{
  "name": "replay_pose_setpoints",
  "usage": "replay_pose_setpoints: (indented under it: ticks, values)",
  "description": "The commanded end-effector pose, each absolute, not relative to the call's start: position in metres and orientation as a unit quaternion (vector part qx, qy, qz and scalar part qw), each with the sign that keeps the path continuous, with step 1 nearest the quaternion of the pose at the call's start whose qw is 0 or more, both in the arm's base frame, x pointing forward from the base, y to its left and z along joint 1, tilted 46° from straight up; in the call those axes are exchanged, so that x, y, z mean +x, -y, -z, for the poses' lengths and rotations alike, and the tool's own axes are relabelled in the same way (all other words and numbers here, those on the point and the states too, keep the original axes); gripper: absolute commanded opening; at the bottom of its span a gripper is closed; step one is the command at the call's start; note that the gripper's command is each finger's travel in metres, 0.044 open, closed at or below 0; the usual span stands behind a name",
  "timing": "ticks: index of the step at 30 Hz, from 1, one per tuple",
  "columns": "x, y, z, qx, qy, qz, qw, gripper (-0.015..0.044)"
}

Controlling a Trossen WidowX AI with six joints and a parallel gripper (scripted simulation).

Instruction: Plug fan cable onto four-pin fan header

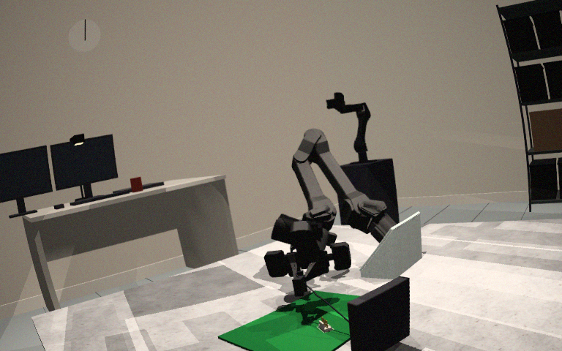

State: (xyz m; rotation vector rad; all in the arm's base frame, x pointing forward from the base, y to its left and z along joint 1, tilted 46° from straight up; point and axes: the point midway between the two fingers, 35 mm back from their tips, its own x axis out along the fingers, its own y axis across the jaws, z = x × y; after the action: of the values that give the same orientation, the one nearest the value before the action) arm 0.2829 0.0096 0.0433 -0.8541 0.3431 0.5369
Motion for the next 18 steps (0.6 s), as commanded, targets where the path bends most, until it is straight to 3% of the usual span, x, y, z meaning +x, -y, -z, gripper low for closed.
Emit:
replay_pose_setpoints:
  ticks: [1,18]
  values:
    - [0.2826,-0.0077,-0.0391,-0.407,-0.164,-0.259,0.860,0.0000]
    - [0.2838,0.0022,-0.0294,-0.407,-0.164,-0.260,0.860,0.0000]
